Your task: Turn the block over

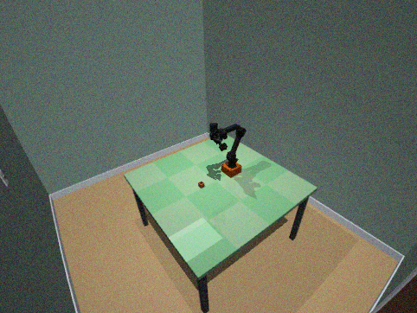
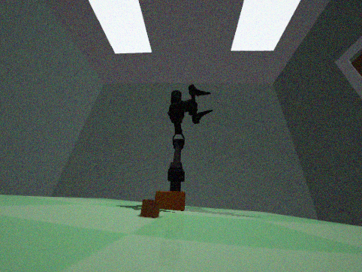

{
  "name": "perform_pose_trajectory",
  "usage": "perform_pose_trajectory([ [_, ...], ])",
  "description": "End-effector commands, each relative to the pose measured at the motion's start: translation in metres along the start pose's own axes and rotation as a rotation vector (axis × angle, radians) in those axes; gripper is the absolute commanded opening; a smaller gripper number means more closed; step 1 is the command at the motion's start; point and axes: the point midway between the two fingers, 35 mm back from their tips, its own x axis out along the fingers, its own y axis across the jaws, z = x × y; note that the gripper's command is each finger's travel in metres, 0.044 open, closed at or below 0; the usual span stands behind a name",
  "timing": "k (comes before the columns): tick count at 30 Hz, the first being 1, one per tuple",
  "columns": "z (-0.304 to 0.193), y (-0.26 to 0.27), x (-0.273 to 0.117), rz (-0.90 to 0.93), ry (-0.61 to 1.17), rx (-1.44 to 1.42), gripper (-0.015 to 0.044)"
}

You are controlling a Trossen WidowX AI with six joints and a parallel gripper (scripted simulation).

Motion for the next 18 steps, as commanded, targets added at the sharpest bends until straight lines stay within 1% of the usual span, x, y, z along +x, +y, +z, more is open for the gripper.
perform_pose_trajectory([
  [1, -0.003, 0.000, 0.000, -0.002, 0.009, 0.016, 0.0426],
  [2, -0.011, -0.001, 0.001, -0.008, 0.035, 0.063, 0.0440],
  [5, -0.060, 0.002, 0.003, -0.041, 0.188, 0.326, 0.0440],
  [9, -0.128, 0.021, -0.002, -0.084, 0.421, 0.684, 0.0440],
  [14, -0.200, 0.065, -0.020, -0.137, 0.746, 1.089, 0.0440],
  [18, -0.242, 0.110, -0.045, -0.178, 1.038, 1.365, 0.0440],
])
